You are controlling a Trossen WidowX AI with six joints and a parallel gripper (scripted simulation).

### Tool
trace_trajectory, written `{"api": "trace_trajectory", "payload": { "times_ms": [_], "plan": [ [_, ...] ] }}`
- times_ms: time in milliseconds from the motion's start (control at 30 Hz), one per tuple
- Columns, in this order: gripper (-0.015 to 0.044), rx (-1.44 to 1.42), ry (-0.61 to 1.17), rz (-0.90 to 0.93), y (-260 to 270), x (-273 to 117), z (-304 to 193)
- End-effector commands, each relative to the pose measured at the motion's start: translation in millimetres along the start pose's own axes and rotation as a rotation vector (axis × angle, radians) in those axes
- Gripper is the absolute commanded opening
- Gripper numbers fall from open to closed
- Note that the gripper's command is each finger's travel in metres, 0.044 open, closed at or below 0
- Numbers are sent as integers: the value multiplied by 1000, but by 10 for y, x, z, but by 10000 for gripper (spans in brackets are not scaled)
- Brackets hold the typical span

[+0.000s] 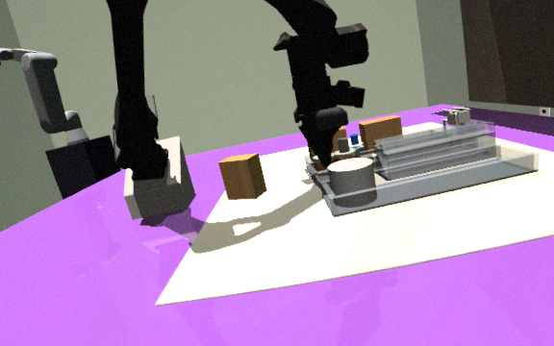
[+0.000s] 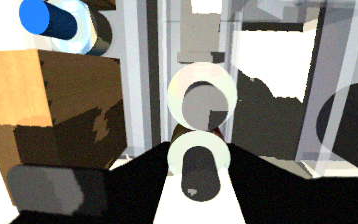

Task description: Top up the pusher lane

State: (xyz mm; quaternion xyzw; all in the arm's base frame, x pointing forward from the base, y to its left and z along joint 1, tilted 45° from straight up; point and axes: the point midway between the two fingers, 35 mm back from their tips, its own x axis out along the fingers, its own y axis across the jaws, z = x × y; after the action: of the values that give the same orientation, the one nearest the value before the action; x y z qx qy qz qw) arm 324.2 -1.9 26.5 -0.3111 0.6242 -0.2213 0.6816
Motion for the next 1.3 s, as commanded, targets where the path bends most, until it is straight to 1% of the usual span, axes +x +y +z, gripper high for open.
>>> {"api": "trace_trajectory", "payload": {
  "times_ms": [0, 433, 767, 800, 933, 1133, 1267],
  "plan": [
    [0, 5, -5, -5, 0, 0, -10],
    [0, 5, -5, -5, 2, 0, -15],
    [263, 5, -5, -5, 2, 0, -7],
    [278, 5, -5, -5, 2, 0, -7],
    [278, 5, -5, -5, 3, -26, -6],
    [278, 5, -5, -4, 7, -196, -7],
    [278, 5, -5, -4, 7, -203, -13]
  ]
}}
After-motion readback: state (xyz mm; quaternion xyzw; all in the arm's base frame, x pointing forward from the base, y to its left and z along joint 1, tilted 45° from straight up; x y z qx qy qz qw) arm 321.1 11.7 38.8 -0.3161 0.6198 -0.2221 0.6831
